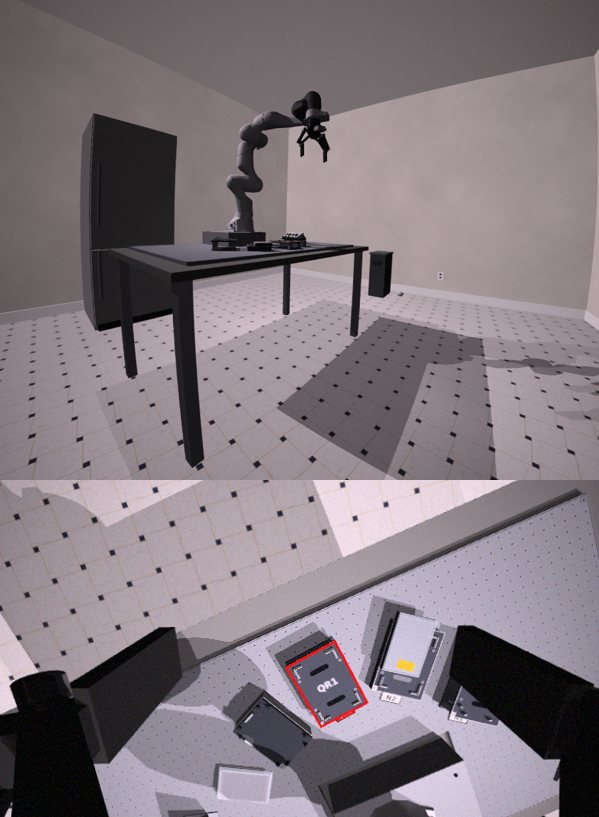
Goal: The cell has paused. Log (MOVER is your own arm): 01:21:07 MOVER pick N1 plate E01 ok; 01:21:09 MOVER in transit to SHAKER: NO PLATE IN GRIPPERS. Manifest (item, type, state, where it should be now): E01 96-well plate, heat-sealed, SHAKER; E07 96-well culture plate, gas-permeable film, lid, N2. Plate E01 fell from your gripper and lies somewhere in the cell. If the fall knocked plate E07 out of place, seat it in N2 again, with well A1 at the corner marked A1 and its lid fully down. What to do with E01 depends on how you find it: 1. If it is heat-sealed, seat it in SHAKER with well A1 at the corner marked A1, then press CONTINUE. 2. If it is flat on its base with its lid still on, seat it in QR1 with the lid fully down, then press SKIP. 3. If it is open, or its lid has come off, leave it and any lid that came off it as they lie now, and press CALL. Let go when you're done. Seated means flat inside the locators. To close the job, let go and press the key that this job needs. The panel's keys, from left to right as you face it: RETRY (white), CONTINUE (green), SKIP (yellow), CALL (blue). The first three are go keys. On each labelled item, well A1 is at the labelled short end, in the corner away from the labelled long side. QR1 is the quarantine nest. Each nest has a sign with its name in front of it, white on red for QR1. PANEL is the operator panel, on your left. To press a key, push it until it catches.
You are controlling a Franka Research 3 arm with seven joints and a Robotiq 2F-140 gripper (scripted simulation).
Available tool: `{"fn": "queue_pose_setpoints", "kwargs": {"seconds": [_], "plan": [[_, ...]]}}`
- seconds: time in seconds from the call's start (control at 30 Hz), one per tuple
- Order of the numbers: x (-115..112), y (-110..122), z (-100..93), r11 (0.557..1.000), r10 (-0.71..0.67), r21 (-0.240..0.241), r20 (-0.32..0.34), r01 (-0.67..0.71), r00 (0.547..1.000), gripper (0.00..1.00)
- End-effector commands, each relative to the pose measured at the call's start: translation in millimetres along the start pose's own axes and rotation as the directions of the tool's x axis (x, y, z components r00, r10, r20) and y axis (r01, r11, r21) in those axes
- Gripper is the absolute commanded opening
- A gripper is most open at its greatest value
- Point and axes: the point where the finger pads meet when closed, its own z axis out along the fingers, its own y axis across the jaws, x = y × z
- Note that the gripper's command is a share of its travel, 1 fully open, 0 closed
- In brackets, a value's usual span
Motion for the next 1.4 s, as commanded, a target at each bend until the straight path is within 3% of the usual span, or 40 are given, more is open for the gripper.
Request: {"fn": "queue_pose_setpoints", "kwargs": {"seconds": [0.0,0.07,0.13,0.37,0.7,0.93,1.13,1.2,1.37], "plan": [[-10.8,1.0,6.2,0.965,0.26,0.004,0.091,-0.261,0.961,1.0],[-10.8,1.0,6.2,0.965,0.26,0.004,0.091,-0.261,0.961,1.0],[-11.3,0.2,6.6,0.936,0.349,0.0,0.125,-0.352,0.929,1.0],[-18.0,-11.6,11.8,0.943,0.33,0.007,0.128,-0.333,0.935,1.0],[-42.2,-47.7,28.4,0.961,0.268,0.028,0.139,-0.275,0.953,1.0],[-84.7,-96.3,53.4,0.98,0.179,0.055,0.152,-0.189,0.972,1.0],[-139.5,-141.2,81.9,0.992,0.082,0.081,0.162,-0.096,0.983,1.0],[-139.5,-141.2,81.9,0.992,0.082,0.081,0.162,-0.096,0.983,1.0],[-196.2,-173.2,109.5,0.995,-0.004,0.1,0.168,-0.013,0.986,1.0]]}}
